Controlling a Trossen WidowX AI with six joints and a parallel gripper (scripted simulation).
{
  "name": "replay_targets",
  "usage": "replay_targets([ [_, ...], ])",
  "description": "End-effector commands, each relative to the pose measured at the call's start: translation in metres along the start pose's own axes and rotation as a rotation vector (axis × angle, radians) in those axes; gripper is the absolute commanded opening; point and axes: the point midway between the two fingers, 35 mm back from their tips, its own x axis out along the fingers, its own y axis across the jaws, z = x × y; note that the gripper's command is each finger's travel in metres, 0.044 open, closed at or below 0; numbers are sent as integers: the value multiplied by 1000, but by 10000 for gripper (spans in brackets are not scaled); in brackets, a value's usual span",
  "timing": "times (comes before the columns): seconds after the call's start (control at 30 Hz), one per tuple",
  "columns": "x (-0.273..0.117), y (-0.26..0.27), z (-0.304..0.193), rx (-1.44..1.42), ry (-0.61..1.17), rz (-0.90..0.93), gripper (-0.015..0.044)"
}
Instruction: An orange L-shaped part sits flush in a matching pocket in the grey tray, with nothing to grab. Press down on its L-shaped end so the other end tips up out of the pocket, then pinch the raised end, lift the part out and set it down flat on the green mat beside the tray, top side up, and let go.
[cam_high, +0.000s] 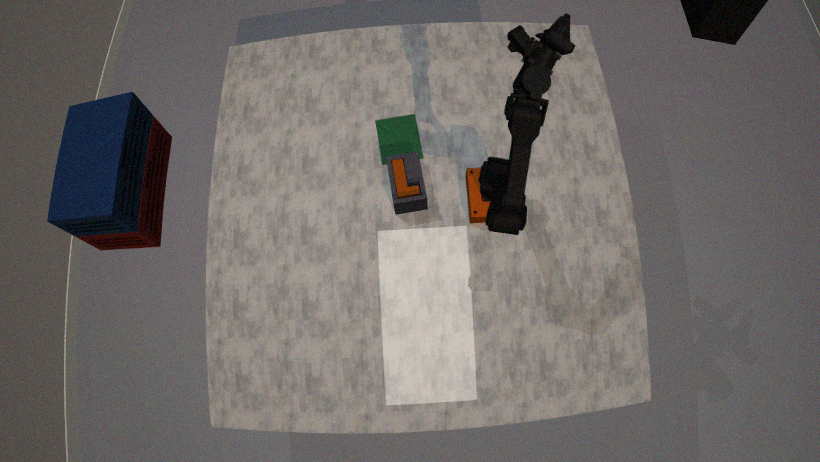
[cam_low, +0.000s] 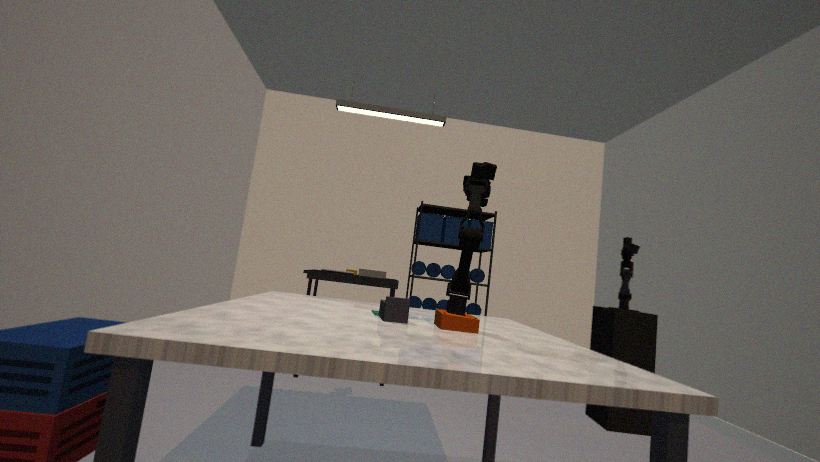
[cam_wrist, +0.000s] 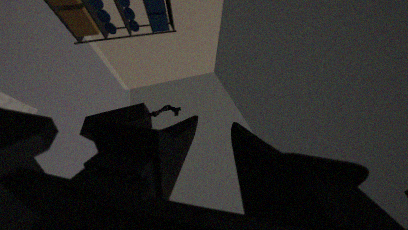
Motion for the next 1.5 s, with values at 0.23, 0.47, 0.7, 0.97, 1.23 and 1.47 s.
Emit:
replay_targets([
  [0.23, -32, 159, 140, 262, -436, 641, 180],
  [0.47, -132, 230, 212, 320, -617, 1098, 180],
  [0.7, -264, 276, 235, 199, -697, 1548, 180],
  [0.97, -414, 297, 187, -179, -637, 1939, 180],
  [1.23, -496, 298, 95, -633, -457, 2021, 180],
  [1.47, -497, 298, 92, -643, -452, 2019, 180],
])
